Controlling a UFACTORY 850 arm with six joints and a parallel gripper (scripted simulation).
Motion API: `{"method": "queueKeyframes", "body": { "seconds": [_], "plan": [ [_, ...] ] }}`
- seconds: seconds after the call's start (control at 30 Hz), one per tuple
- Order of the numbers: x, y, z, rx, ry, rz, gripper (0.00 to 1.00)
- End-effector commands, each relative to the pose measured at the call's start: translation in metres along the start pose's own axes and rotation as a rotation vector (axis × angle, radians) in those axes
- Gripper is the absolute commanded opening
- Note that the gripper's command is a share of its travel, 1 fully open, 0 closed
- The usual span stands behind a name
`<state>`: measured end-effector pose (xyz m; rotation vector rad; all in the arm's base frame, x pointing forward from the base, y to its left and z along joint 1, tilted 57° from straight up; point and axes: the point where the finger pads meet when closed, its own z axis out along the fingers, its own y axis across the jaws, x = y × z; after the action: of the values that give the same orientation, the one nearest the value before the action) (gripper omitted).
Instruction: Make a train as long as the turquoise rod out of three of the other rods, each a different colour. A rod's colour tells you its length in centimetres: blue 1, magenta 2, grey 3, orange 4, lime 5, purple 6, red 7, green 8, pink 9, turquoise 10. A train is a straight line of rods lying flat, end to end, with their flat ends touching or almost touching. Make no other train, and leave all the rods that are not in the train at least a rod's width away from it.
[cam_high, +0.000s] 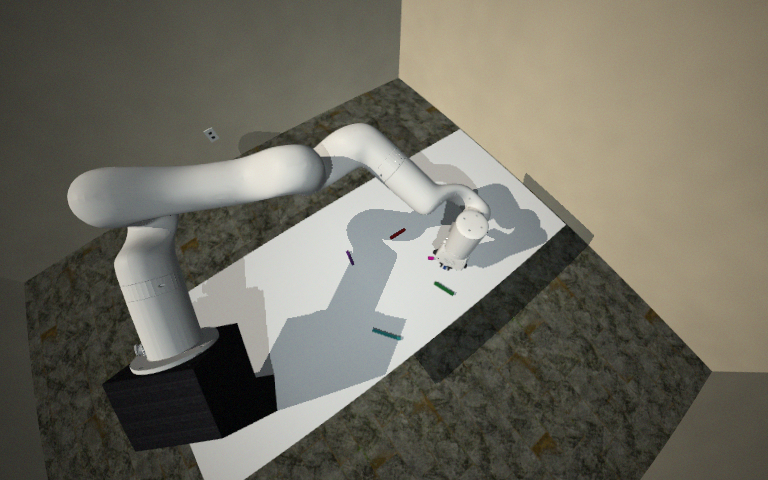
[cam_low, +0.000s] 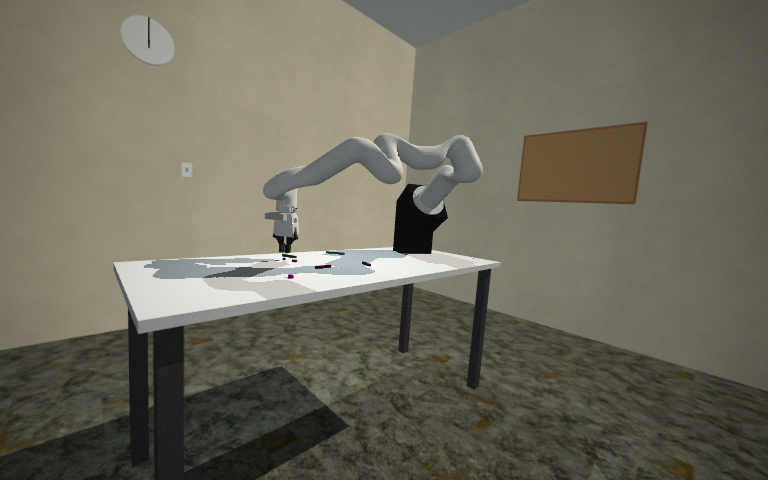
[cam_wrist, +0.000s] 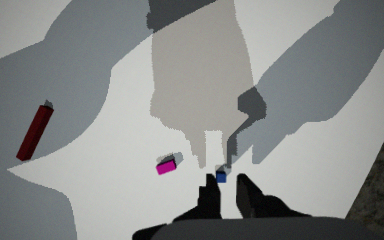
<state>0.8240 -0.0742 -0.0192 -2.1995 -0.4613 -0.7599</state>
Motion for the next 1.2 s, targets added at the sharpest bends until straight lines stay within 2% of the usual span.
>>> {"method": "queueKeyframes", "body": {
  "seconds": [0.0, 0.5, 1.17],
  "plan": [
    [0.001, 0.001, 0.005, -0.001, 0.001, -0.001, 0.24],
    [0.001, 0.001, 0.015, -0.001, 0.001, -0.001, 0.24],
    [0.001, 0.001, 0.016, -0.001, 0.001, -0.001, 0.24]
  ]
}}
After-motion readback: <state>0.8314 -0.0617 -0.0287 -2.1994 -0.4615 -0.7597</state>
